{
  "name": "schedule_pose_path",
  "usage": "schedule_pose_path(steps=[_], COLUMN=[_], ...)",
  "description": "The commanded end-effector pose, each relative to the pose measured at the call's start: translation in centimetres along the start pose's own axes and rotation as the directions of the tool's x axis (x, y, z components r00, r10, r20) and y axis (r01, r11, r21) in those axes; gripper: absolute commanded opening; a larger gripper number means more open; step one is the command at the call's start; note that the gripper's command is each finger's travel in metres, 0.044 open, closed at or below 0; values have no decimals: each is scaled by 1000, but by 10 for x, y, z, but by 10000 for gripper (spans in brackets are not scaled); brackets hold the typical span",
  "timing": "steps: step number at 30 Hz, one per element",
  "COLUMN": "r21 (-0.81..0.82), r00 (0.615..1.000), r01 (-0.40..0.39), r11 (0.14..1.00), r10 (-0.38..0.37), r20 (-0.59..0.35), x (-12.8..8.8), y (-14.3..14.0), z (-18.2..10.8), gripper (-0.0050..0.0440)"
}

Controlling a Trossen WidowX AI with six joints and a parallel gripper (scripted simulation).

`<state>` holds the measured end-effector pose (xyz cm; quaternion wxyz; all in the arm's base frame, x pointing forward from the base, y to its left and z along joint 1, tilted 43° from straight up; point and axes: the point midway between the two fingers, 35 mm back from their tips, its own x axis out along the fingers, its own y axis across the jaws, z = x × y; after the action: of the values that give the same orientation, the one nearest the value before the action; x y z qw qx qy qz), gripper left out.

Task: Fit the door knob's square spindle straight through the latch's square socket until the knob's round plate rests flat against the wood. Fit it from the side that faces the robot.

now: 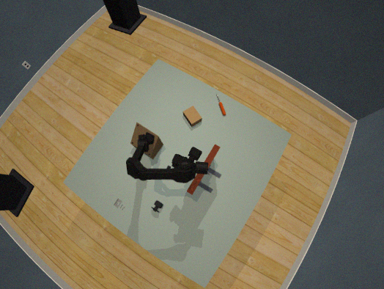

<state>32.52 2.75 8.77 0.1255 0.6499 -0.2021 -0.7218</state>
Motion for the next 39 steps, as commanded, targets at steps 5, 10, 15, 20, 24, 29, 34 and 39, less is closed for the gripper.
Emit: schedule_pose_path(steps=[5,10,15,20,24,29,34,39], r21=[1,1,1,1,1,1,1,1], r00=[1000,1000,1000,1000,1000,1000,1000,1000], r01=[9,9,9,9,9,9,9,9], r11=[1000,1000,1000,1000,1000,1000,1000,1000], r10=[-9,-9,-9,-9,-9,-9,-9,-9], r20=[-9,-9,-9,-9,-9,-9,-9,-9], x=[-3,-4,-4,-4,-4,-4,-4,-4], y=[-1,-1,-1,-1,-1,-1,-1,-1], z=[-6,-9,-10,-12,-14,-17,-18,-21], gripper=[0,0,0,0,0,0,0,0])
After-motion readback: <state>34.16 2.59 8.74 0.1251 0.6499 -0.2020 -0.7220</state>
